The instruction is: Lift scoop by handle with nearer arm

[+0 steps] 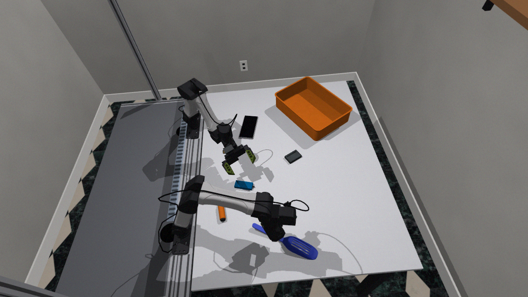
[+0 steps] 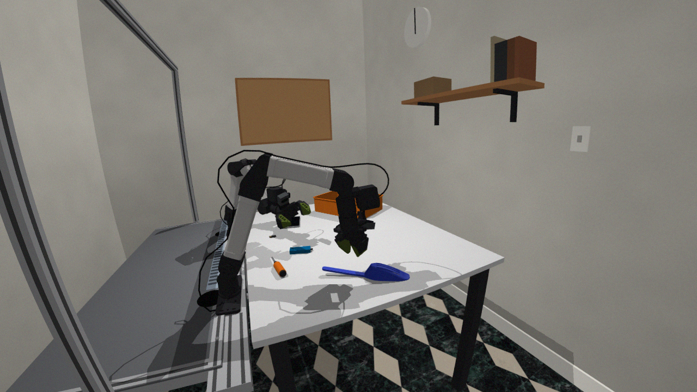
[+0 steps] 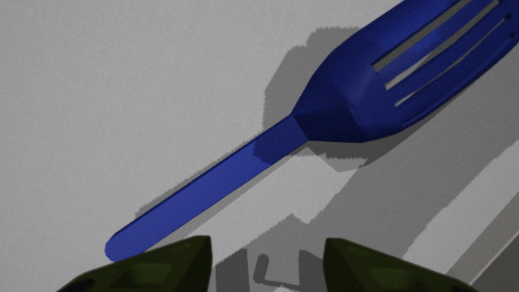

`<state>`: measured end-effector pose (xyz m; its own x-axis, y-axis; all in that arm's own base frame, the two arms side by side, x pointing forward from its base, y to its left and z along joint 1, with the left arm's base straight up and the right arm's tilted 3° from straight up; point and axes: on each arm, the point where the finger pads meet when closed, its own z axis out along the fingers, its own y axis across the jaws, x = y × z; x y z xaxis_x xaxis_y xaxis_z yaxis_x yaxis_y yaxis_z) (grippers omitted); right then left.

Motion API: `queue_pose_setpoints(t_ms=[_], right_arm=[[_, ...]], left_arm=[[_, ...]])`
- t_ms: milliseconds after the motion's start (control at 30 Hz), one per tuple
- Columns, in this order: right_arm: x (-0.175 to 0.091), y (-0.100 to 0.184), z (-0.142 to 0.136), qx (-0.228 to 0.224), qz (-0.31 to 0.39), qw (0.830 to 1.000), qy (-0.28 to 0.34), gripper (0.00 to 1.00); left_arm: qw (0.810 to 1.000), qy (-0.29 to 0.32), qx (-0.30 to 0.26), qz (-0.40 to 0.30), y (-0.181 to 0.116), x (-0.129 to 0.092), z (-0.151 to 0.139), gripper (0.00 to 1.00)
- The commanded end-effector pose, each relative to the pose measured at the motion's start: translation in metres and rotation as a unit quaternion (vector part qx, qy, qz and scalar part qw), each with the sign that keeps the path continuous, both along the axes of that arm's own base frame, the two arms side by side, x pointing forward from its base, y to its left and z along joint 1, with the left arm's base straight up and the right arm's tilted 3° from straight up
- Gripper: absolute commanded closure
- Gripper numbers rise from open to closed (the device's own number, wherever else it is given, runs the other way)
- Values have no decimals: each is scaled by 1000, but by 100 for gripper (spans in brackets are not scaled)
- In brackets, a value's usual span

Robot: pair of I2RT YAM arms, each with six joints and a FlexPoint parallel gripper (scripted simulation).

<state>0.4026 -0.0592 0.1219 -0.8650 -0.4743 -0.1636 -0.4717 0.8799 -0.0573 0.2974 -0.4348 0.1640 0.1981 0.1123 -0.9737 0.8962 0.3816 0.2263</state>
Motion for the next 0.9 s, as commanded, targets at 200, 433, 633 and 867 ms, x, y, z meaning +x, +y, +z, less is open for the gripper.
queue_pose_setpoints(t_ms=[200, 433, 633, 867], right_arm=[[6, 1, 4, 16, -252, 967, 22, 56], [17, 1, -7, 33, -401, 915, 19, 56], [21, 1, -9, 40, -453, 890, 15, 56], [25, 1, -41, 31, -470, 881, 38, 56]], left_arm=[[997, 75, -10, 32, 6, -8, 6, 0], [993, 106, -22, 40, 3, -14, 12, 0], [994, 96, -33, 36, -5, -13, 29, 0], [995, 92, -20, 36, -14, -13, 36, 0]])
